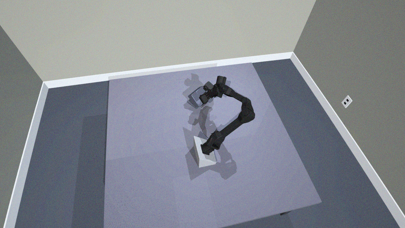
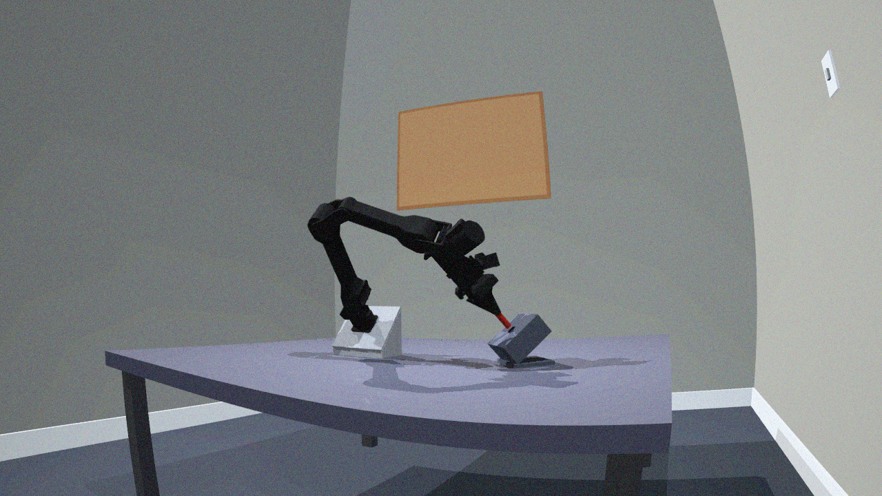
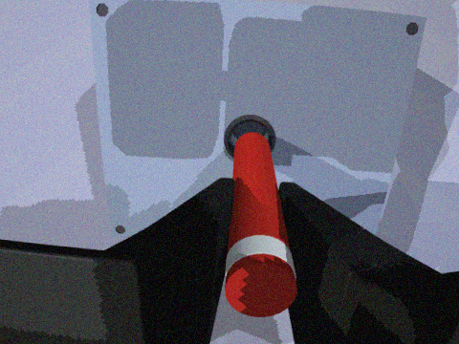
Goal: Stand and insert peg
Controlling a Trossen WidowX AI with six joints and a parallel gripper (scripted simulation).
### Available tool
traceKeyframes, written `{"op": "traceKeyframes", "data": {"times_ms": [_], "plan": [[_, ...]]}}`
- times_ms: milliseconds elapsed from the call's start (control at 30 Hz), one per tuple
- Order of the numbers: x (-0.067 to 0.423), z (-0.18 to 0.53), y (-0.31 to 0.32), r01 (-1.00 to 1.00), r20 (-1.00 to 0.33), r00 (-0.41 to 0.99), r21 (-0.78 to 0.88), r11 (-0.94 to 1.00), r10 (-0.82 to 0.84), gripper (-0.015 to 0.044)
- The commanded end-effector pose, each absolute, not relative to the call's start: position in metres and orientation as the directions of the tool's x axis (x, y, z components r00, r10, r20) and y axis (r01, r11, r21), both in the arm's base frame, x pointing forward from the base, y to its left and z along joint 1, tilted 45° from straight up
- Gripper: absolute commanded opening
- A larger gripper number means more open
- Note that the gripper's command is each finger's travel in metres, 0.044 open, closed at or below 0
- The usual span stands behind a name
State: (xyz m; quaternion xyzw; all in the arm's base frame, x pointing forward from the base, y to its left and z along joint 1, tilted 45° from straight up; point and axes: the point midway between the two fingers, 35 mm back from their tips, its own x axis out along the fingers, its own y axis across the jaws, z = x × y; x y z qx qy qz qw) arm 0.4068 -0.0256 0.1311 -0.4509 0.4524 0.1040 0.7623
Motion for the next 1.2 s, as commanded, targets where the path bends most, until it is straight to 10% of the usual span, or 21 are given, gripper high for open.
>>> {"op": "traceKeyframes", "data": {"times_ms": [0,1167], "plan": [[0.408,0.129,-0.026,-0.565,-0.783,0.57,-0.594,0.572,-0.25,0.0],[0.421,0.11,-0.03,-0.565,-0.783,0.57,-0.595,0.572,-0.25,0.0]]}}
